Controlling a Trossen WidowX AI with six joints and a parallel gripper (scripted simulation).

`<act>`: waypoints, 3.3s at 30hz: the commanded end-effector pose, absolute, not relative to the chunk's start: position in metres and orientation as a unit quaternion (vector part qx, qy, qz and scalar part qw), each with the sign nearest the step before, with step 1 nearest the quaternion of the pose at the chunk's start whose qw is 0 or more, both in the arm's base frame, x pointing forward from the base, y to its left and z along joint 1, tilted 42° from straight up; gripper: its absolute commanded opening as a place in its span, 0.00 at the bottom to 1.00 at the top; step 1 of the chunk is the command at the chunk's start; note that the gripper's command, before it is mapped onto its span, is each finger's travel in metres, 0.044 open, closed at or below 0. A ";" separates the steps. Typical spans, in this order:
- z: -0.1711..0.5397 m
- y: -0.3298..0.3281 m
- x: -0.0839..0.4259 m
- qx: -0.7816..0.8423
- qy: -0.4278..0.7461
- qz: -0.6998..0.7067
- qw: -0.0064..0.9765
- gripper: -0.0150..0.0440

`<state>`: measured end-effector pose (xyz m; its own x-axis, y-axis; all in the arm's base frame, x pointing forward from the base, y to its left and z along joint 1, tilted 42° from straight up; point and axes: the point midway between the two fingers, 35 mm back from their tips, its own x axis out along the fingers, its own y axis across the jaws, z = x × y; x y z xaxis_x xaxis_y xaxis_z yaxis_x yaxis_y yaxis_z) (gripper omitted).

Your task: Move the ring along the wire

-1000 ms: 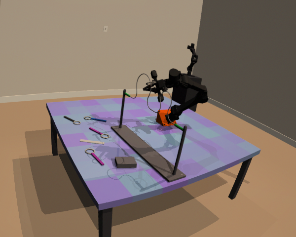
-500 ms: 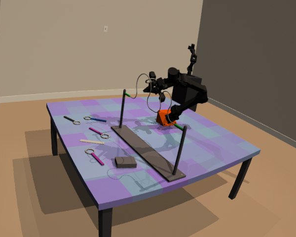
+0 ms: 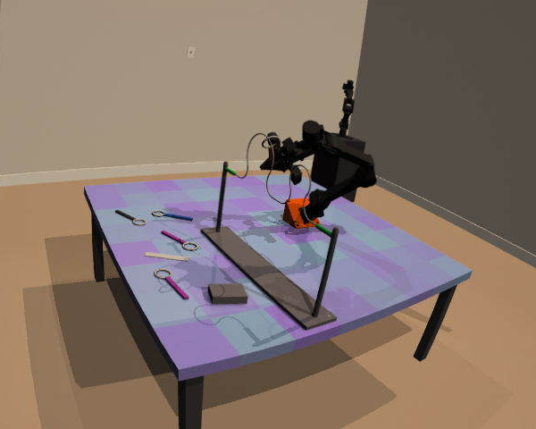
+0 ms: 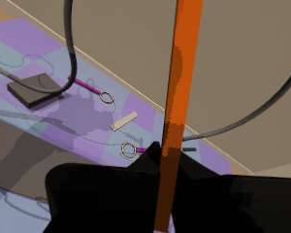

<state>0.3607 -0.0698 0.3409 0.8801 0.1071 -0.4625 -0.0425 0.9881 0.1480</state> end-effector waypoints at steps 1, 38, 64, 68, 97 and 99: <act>0.340 -0.068 0.361 0.094 0.240 0.046 0.965 0.00; 0.347 -0.051 0.363 0.330 0.203 0.107 0.915 0.00; 0.356 -0.043 0.363 0.485 0.170 0.145 0.845 0.00; 0.358 -0.042 0.363 0.508 0.164 0.151 0.832 0.00; 0.371 -0.037 0.363 0.656 0.121 0.187 0.722 0.00; 0.372 -0.037 0.363 0.665 0.118 0.189 0.713 0.00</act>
<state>0.3636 -0.0374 0.3716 0.9005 0.4300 0.0654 -0.1118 0.0835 0.9902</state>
